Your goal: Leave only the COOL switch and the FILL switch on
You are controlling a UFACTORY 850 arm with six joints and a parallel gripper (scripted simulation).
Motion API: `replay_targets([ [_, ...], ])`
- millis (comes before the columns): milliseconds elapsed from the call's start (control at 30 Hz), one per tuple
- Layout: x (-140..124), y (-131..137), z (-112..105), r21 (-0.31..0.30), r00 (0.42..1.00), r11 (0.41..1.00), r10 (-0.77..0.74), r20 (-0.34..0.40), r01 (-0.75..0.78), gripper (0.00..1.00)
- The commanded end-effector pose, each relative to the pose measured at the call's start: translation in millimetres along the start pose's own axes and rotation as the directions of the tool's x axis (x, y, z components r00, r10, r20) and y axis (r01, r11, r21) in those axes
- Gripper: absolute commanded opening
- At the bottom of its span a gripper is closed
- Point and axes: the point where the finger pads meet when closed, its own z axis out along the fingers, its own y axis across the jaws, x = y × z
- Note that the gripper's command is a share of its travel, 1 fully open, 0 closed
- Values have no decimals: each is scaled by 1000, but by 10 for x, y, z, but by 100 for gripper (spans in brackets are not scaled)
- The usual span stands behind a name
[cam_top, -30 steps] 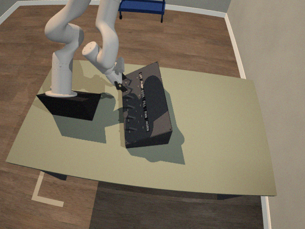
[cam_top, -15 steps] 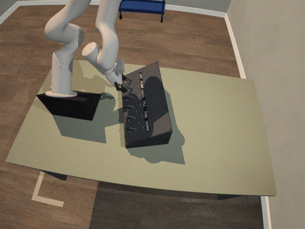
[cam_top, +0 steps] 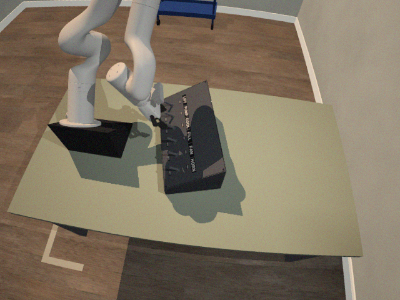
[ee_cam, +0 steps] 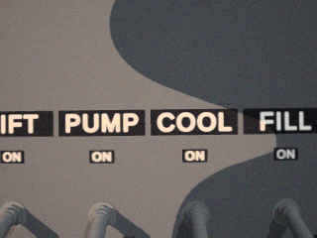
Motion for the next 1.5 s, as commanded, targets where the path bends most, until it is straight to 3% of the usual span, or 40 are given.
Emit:
replay_targets([
  [0, 9, 138, -1, 0, 1000, 1000, -1, -1, 1, 100],
  [333, 9, 264, -1, 0, 1000, 1000, -1, -1, 1, 100],
  [1467, 9, 268, -1, 0, 1000, 1000, -1, -1, 1, 100],
])
